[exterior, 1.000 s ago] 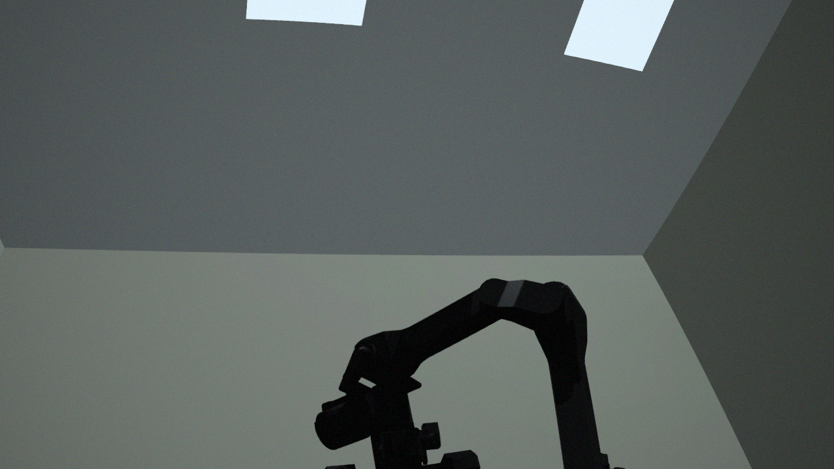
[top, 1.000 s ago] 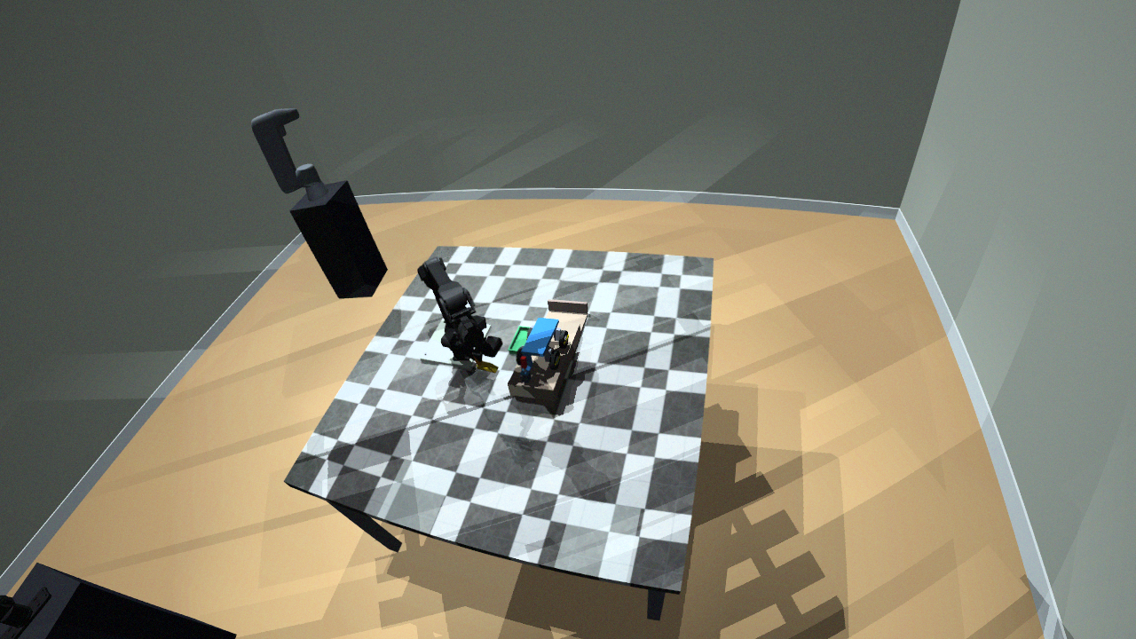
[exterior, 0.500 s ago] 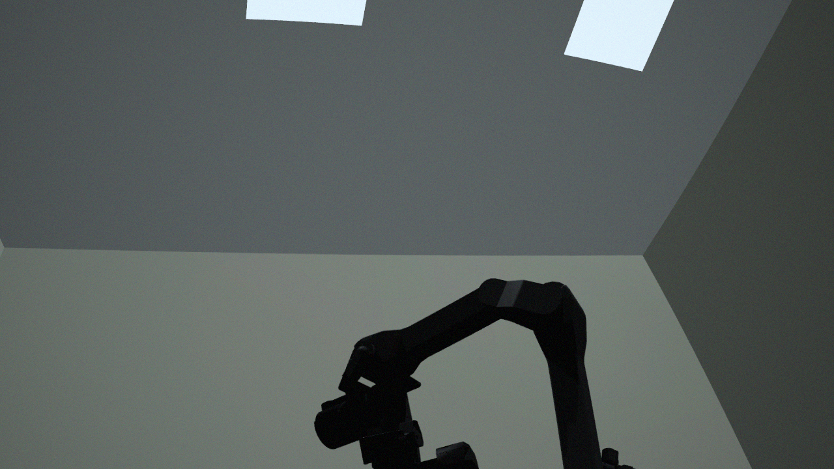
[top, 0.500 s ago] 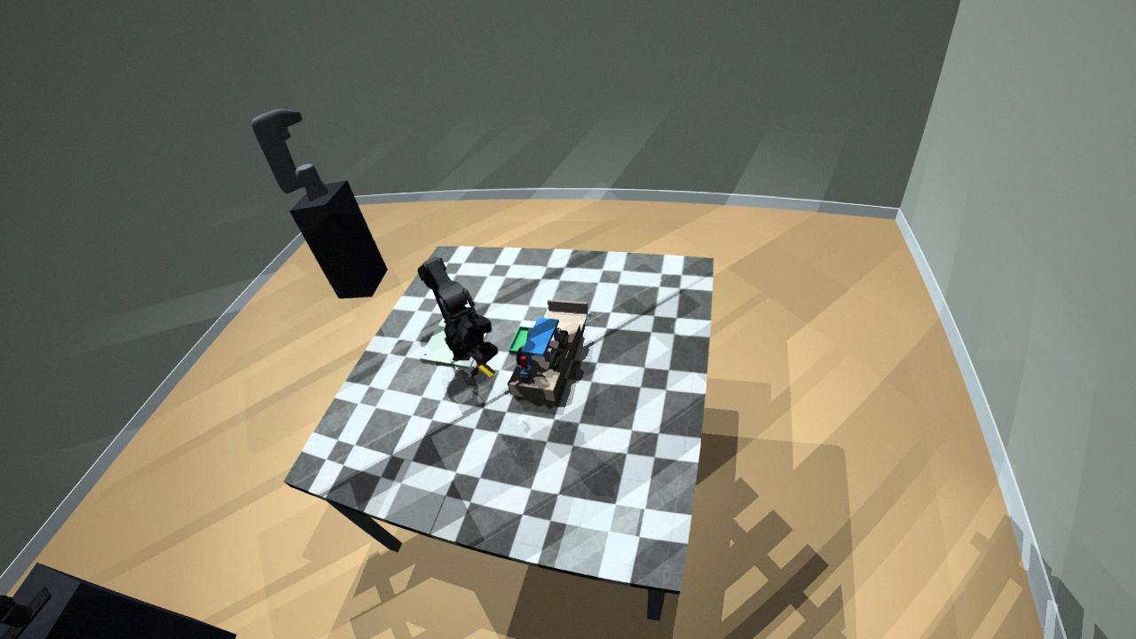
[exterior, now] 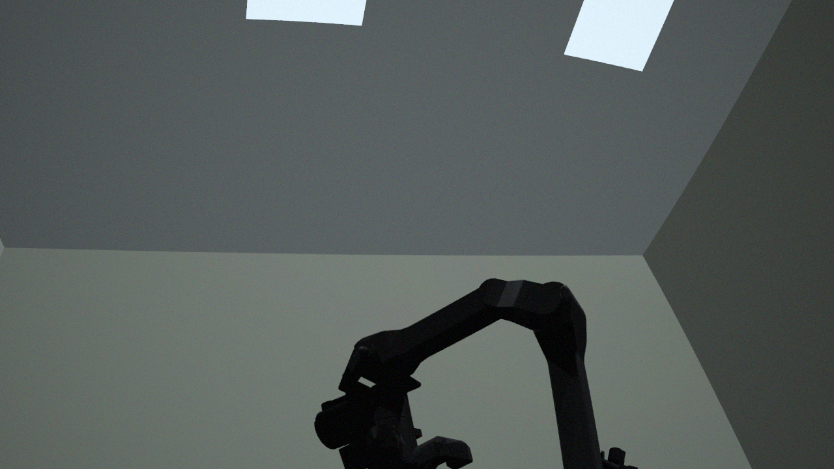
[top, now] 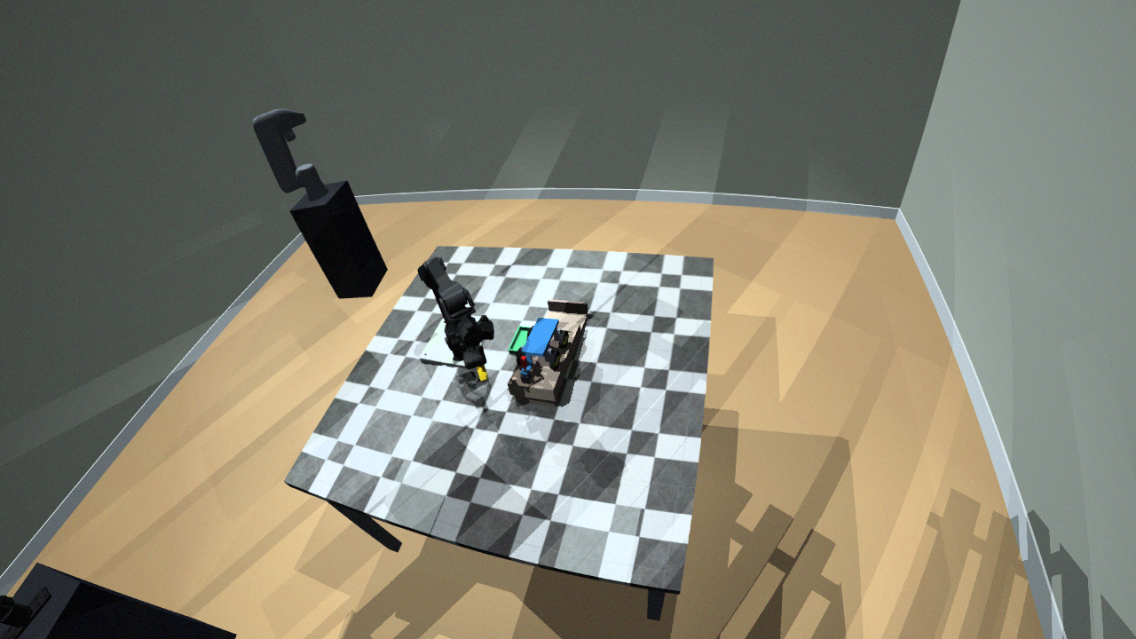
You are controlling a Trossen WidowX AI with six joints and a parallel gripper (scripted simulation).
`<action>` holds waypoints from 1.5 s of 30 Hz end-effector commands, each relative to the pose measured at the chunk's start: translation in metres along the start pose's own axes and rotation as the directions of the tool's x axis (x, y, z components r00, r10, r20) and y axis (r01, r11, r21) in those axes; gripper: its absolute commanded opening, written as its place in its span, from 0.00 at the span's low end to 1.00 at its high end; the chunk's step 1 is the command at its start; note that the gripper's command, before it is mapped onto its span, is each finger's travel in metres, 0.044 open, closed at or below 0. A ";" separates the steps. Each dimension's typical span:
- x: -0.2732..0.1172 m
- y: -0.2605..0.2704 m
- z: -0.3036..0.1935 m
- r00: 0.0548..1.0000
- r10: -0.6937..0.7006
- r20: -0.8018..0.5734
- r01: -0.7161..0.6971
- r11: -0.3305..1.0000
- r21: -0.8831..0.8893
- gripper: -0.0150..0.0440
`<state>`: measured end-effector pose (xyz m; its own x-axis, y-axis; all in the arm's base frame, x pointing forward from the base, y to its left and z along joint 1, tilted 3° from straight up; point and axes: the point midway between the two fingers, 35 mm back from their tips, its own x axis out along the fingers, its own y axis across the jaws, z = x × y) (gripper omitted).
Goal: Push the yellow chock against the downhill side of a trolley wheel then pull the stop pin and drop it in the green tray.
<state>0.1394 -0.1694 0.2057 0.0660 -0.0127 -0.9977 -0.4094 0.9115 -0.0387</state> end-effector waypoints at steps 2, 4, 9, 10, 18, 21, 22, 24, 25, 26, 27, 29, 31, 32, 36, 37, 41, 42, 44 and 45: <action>0.000 0.000 0.000 1.000 0.000 -0.002 0.000 0.984 0.178 0.25; 0.000 0.000 0.000 1.000 0.000 -0.001 0.000 0.969 0.246 0.25; 0.000 0.000 0.000 1.000 0.000 -0.001 0.000 0.912 0.409 0.25; 0.000 0.000 0.000 1.000 0.000 -0.001 0.001 0.898 0.441 0.25; 0.000 0.000 0.000 1.000 0.000 -0.001 0.001 0.838 0.546 0.25; 0.000 0.001 0.000 1.000 0.000 -0.001 0.001 0.838 0.546 0.25; 0.000 0.002 0.001 1.000 0.000 -0.001 0.000 0.838 0.546 0.25; 0.000 0.005 0.006 1.000 0.000 -0.001 0.000 0.838 0.546 0.25; 0.001 0.008 0.008 1.000 0.001 0.000 0.000 0.838 0.546 0.25; 0.001 0.010 0.011 1.000 0.001 0.000 -0.001 0.838 0.546 0.25; 0.001 0.012 0.014 1.000 0.001 0.000 -0.001 0.838 0.546 0.25; 0.002 0.017 0.020 1.000 0.001 0.001 -0.002 0.838 0.546 0.25; 0.002 0.021 0.025 1.000 0.002 0.002 -0.003 0.838 0.546 0.25; 0.002 0.024 0.028 1.000 0.002 0.002 -0.003 0.838 0.546 0.25; 0.003 0.032 0.038 1.000 0.003 0.003 -0.004 0.838 0.546 0.25; 0.003 0.034 0.041 1.000 0.003 0.004 -0.005 0.838 0.546 0.25; 0.004 0.043 0.051 1.000 0.004 0.005 -0.006 0.838 0.546 0.25; 0.004 0.045 0.054 1.000 0.004 0.005 -0.006 0.838 0.546 0.25; 0.005 0.050 0.059 1.000 0.005 0.006 -0.007 0.838 0.546 0.25; 0.005 0.052 0.061 1.000 0.005 0.006 -0.007 0.838 0.546 0.25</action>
<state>0.1714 -0.1061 0.2029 0.0700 -0.0009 -0.9975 0.1498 0.9887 0.0097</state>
